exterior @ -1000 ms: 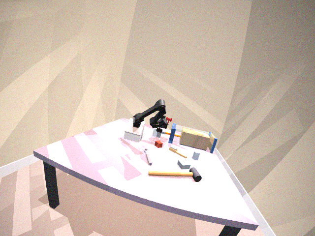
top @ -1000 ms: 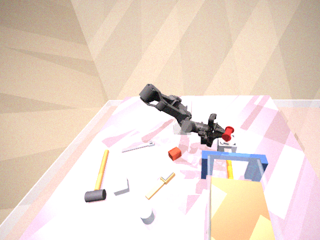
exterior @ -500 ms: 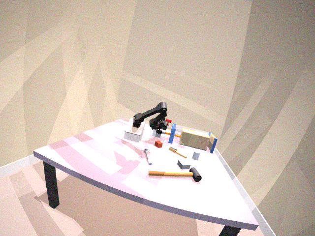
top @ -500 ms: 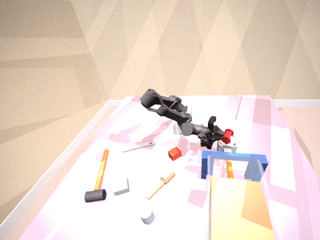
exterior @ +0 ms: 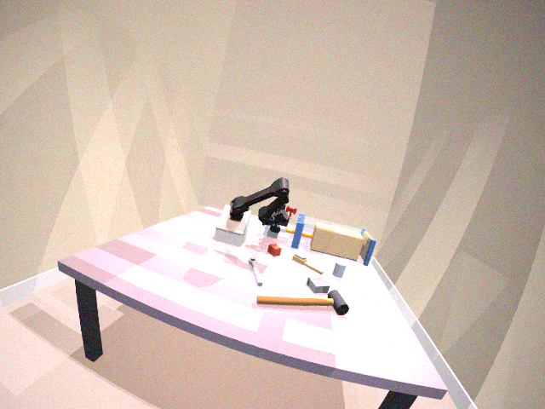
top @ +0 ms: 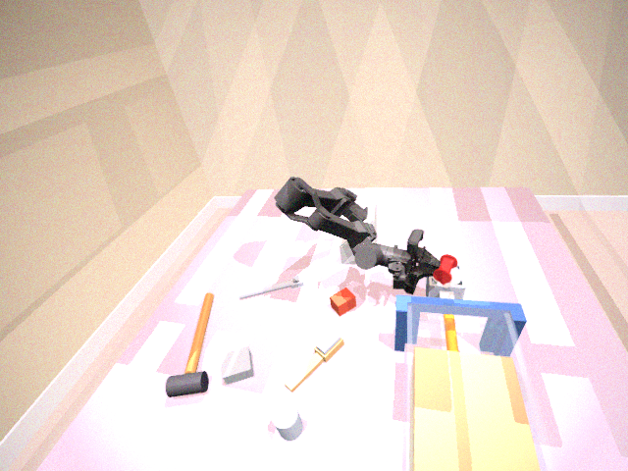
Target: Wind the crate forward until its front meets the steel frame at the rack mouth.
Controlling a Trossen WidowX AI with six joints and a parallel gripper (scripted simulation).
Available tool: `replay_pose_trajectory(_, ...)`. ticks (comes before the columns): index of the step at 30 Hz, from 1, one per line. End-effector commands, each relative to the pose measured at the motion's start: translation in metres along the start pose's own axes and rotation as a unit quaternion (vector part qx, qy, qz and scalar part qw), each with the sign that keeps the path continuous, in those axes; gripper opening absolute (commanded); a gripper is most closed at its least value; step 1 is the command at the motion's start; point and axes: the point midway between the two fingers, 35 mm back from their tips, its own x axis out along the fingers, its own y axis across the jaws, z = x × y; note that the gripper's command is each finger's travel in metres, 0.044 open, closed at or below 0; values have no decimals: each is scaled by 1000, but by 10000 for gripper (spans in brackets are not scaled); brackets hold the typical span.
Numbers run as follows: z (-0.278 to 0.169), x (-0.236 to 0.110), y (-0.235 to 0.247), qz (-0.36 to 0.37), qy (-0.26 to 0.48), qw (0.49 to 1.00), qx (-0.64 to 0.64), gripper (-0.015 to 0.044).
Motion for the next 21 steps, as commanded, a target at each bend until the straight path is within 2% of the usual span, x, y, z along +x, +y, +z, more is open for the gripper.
replay_pose_trajectory(1, 0, -3, 1, 5, 2, 1000, -1, 0)
replay_pose_trajectory(21, 1, -7, -8, 4, -3, 1000, -1, 0)
